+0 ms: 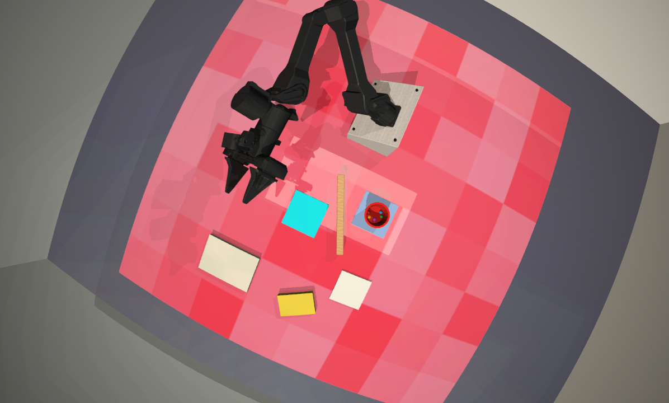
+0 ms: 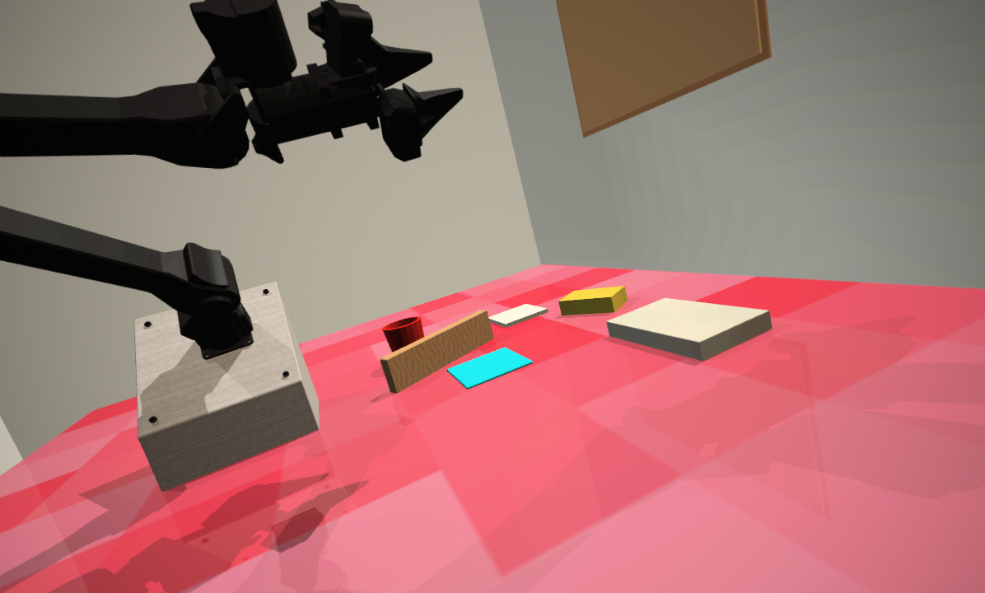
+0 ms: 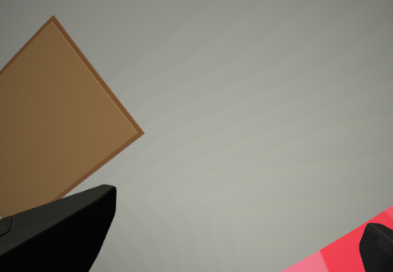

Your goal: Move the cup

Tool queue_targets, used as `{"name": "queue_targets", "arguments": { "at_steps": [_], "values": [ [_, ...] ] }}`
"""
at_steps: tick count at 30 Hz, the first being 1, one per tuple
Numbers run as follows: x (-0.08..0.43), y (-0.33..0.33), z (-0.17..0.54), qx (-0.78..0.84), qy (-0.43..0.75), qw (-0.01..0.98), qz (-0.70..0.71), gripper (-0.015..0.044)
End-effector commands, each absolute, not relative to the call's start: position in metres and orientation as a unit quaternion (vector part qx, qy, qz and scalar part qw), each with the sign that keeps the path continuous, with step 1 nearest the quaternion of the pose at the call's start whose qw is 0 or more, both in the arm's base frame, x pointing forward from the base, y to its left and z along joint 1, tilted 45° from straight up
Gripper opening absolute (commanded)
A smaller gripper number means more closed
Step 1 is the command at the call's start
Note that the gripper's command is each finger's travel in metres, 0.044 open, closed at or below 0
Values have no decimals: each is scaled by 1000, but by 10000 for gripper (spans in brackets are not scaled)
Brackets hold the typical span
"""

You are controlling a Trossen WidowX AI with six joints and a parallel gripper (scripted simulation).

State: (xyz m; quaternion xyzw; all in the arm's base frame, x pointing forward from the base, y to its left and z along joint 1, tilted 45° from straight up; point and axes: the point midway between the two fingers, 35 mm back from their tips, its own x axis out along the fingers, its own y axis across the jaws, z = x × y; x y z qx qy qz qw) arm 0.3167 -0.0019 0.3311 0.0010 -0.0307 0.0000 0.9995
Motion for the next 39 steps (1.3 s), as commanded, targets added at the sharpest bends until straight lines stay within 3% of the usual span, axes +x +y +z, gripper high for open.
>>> {"name": "queue_targets", "arguments": {
  "at_steps": [1,10,22,31,39],
  "values": [
    [318,-1,328,6,-25,1000,0,374],
    [364,24,186,196,239,948,-77,148],
    [316,46,13,248,455,788,-332,148],
    [247,30,-61,129,437,698,-552,148],
    [237,28,-66,110,425,694,-571,148]
  ]
}}
